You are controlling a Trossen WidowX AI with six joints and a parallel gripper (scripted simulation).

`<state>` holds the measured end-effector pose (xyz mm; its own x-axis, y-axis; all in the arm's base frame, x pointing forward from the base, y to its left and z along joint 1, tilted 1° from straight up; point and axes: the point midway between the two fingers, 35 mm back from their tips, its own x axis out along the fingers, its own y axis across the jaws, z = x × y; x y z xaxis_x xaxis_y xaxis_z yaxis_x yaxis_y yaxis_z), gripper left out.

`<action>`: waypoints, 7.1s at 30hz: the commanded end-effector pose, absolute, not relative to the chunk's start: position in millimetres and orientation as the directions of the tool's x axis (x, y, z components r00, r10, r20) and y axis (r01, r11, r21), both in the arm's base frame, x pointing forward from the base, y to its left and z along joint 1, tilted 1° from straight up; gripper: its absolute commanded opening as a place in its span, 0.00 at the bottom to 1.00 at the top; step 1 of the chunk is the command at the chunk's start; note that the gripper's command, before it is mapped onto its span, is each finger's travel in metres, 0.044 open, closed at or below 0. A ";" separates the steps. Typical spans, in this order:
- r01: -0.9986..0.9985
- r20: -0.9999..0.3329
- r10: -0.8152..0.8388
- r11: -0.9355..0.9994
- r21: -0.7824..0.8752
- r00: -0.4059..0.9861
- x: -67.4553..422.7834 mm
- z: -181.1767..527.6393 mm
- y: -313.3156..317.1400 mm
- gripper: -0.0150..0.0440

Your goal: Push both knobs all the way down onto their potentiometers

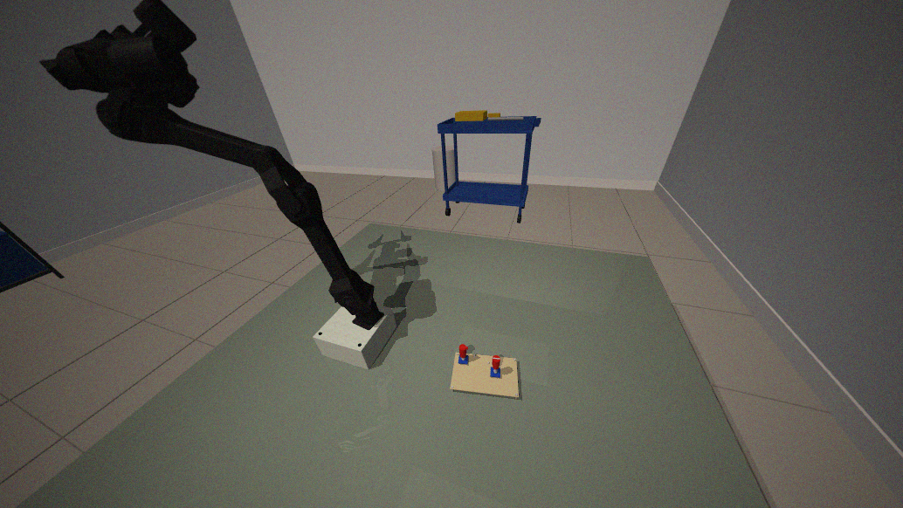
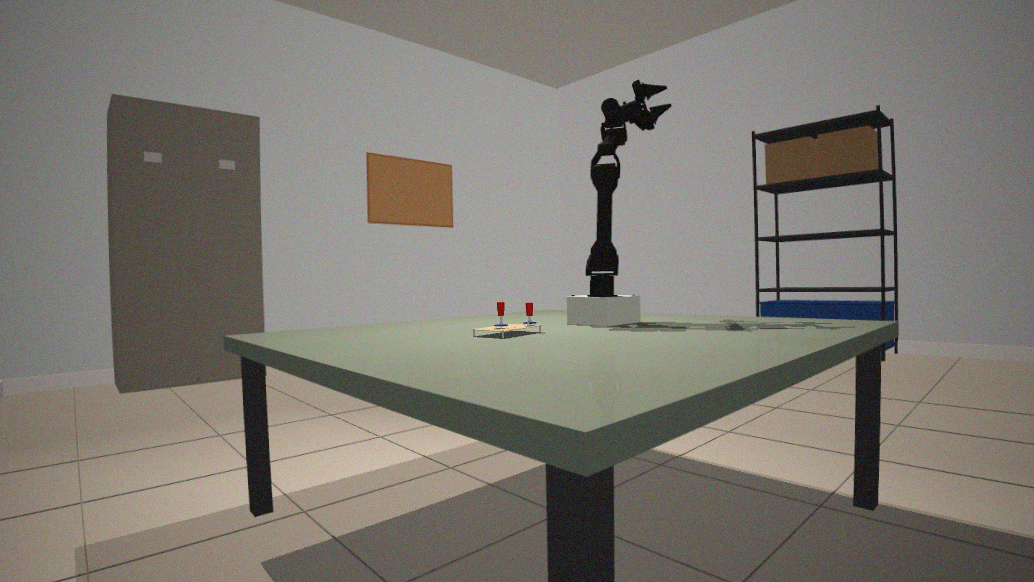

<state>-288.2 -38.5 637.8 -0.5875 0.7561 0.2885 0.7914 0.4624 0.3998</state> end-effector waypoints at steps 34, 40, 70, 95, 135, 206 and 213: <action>0.472 0.450 0.141 0.253 0.845 -0.882 -264.0 622.2 -240.7 0.25; 0.449 0.452 0.039 0.217 0.867 -0.891 -248.9 616.1 -267.0 0.25; 0.549 0.305 -0.693 -0.156 0.821 -0.653 -83.3 530.6 -432.8 0.25; 0.838 -0.039 -0.992 -0.124 0.531 -0.122 132.2 411.1 -461.4 0.25; 0.788 -0.693 -0.541 0.612 0.064 0.477 363.6 202.6 -239.3 0.25; -0.036 -1.000 0.022 0.999 0.021 0.018 284.1 38.7 34.6 0.25; -0.036 -1.000 0.022 0.999 0.021 0.018 284.1 40.1 34.6 0.25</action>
